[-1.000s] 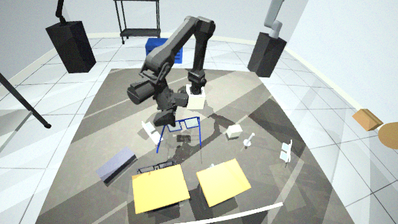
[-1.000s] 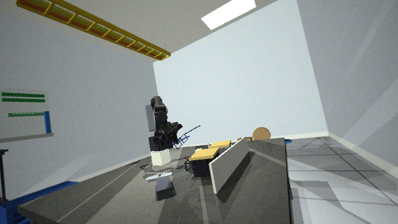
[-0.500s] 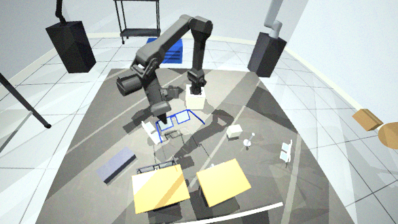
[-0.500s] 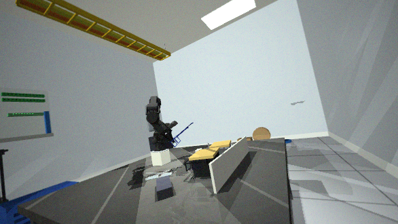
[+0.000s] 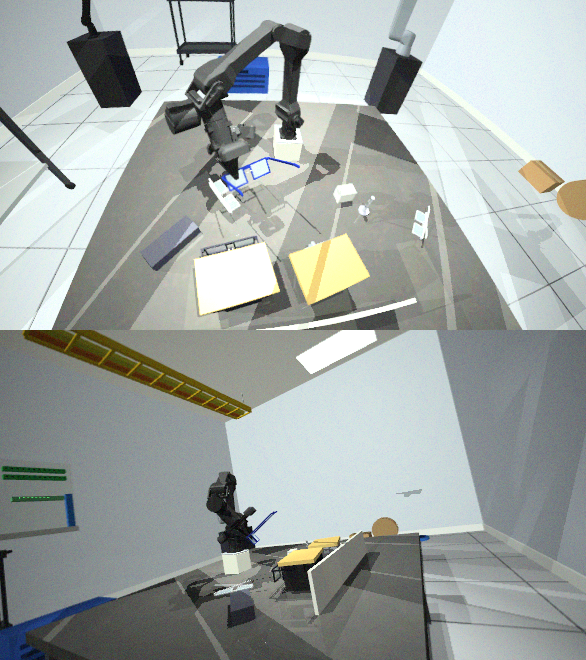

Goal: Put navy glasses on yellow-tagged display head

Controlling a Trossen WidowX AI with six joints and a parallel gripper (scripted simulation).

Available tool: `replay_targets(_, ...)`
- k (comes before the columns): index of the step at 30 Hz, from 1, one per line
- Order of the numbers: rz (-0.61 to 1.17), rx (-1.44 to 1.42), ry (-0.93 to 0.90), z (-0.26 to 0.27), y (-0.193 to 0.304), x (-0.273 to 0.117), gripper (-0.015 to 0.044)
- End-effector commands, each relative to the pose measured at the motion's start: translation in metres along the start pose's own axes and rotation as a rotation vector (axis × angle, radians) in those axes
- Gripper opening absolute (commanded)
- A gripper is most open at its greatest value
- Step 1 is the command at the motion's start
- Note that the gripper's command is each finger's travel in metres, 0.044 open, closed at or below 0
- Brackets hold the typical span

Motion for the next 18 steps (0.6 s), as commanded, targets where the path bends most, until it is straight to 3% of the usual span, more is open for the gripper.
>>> replay_targets(1,0.001,0.005,-0.002,0.0003,-0.0001,0.0000,0.0000)
replay_targets(18,-0.017,0.029,-0.041,-0.0066,-0.0057,0.0081,0.0000)
Point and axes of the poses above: the point midway between the two fingers, 35 mm back from their tips, its own x axis out along the fingers, its own z axis across the jaws, y = z × x, the point moved 10 cm from there along -x, back along the fingers, and after that the axes turned 3 degrees about x, right-handed, at the moved point
